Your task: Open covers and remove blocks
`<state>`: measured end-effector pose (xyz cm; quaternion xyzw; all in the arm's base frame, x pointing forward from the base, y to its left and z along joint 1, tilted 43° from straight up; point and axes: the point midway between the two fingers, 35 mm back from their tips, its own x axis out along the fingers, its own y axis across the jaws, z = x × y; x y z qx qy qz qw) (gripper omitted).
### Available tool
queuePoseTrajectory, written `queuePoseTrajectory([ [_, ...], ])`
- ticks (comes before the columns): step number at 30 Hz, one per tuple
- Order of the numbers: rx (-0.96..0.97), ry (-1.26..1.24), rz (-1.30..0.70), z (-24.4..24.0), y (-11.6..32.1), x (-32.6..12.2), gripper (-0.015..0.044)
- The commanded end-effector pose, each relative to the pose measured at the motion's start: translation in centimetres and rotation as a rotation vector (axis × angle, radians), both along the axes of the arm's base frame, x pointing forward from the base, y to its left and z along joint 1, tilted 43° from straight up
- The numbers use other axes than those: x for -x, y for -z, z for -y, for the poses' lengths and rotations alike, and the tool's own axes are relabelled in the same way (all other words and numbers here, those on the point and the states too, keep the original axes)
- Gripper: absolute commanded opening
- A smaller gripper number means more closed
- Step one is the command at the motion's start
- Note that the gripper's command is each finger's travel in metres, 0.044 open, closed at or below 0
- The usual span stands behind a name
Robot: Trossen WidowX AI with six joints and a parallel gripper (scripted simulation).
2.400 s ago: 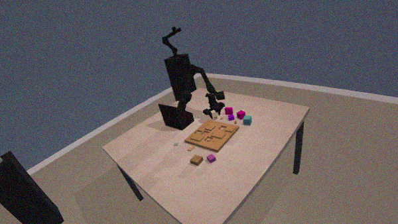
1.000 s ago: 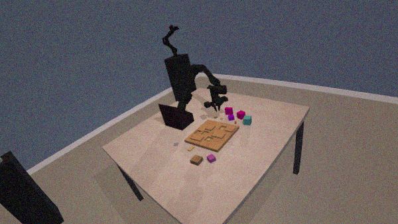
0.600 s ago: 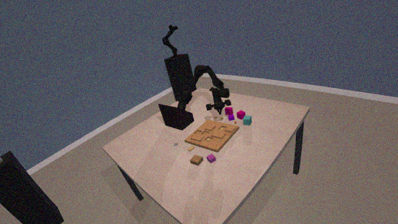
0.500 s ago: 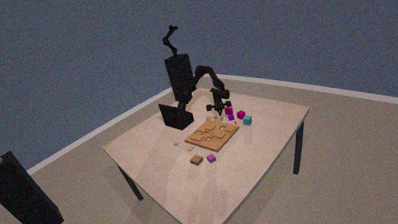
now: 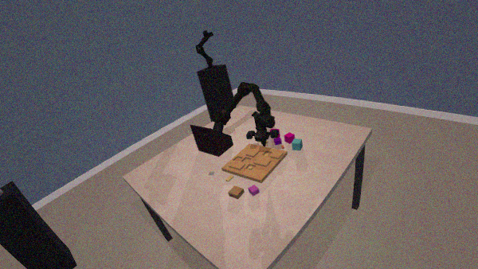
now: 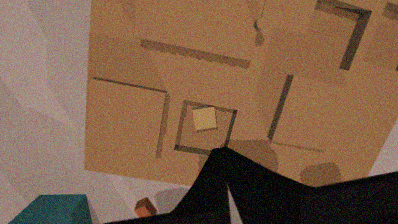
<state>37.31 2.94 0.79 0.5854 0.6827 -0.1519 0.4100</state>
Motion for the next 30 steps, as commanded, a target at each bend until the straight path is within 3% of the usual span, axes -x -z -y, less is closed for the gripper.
queuePoseTrajectory([
  [1,-0.003,0.020,-0.014,0.3,0.3,-0.4,0.0000],
  [13,-0.004,0.020,-0.014,-2.9,3.6,-0.6,0.0000],
  [30,-0.005,0.020,-0.014,-4.0,4.5,-0.7,0.0000],
])
